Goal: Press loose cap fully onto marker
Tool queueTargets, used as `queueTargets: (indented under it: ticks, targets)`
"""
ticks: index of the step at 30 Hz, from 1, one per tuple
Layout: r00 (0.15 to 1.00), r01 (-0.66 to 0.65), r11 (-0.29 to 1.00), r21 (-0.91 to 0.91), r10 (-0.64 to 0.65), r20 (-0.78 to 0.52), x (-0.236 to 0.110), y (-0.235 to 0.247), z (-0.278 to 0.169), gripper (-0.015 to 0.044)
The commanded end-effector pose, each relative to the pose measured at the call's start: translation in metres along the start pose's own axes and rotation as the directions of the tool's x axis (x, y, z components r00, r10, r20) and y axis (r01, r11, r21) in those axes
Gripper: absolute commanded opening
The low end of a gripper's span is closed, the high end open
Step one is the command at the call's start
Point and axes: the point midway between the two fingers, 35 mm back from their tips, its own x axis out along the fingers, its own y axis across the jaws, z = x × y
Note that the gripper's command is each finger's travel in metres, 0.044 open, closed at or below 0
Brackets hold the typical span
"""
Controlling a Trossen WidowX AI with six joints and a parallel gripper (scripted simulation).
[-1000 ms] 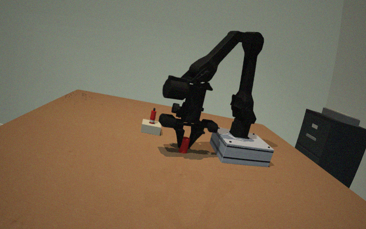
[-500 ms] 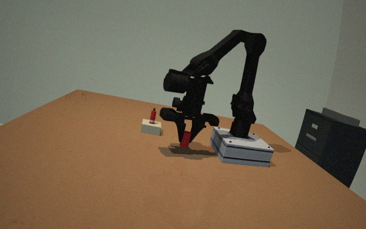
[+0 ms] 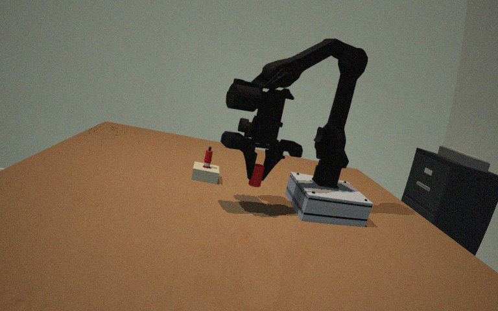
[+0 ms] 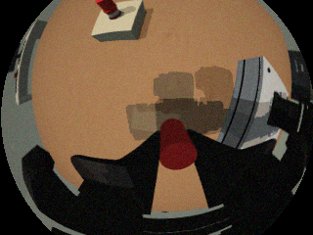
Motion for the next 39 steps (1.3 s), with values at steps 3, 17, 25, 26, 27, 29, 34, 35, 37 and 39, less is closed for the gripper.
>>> queueTargets:
  ticks: [3,17,25,26,27,29,34,35,37,39]
  targets:
    - [1.0,-0.013,1.0,0.004,0.013,0.001,-0.009,0.01,0.008,0.0]
    - [1.0,-0.016,1.0,0.004,0.016,0.005,-0.025,0.039,0.046,0.0]
    - [1.0,-0.026,1.0,0.014,0.026,0.006,-0.034,0.051,0.072,0.0]
    - [1.0,-0.027,1.0,0.015,0.027,0.006,-0.035,0.053,0.075,0.0]
    - [1.0,-0.028,0.999,0.016,0.028,0.006,-0.036,0.054,0.078,0.0]
    - [1.0,-0.028,0.999,0.016,0.028,0.007,-0.038,0.056,0.085,0.0]
    - [1.0,-0.027,1.0,0.014,0.027,0.01,-0.043,0.062,0.101,0.0]
    - [1.0,-0.027,1.0,0.013,0.027,0.01,-0.044,0.063,0.105,0.0]
    - [1.0,-0.026,1.0,0.012,0.026,0.011,-0.045,0.065,0.112,0.0]
    - [1.0,-0.026,1.0,0.011,0.025,0.012,-0.047,0.067,0.119,0.0]
